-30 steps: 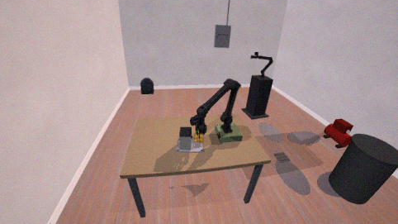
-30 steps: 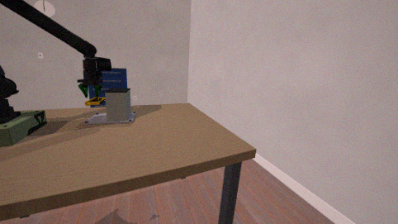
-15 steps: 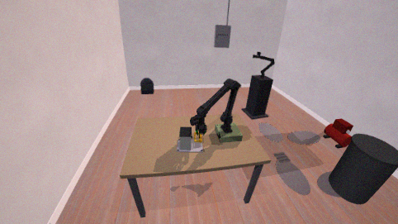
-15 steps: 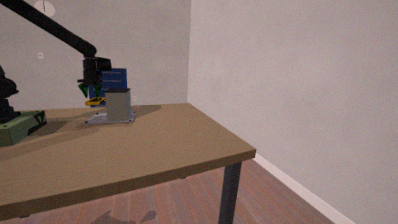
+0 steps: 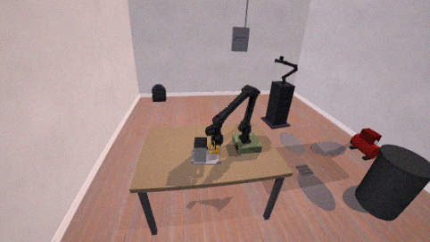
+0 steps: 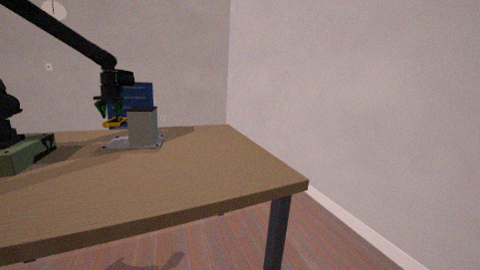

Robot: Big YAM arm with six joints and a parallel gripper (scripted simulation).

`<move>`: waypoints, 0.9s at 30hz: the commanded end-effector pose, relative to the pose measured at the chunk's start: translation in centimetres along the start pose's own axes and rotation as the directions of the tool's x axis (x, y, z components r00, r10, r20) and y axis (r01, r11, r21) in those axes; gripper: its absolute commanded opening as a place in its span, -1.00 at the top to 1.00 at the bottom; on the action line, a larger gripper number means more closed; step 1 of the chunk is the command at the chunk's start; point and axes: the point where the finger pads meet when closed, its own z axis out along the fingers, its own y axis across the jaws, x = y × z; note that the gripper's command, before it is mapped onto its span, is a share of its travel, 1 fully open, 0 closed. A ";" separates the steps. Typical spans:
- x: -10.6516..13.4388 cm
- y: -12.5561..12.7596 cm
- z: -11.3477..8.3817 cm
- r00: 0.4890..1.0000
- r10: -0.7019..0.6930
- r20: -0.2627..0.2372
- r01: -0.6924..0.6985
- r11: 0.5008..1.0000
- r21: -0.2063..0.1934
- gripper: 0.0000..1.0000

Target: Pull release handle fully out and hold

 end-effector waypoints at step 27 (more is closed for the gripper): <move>-0.9 -1.0 -0.1 1.000 -0.015 0.013 0.014 1.000 0.016 -0.05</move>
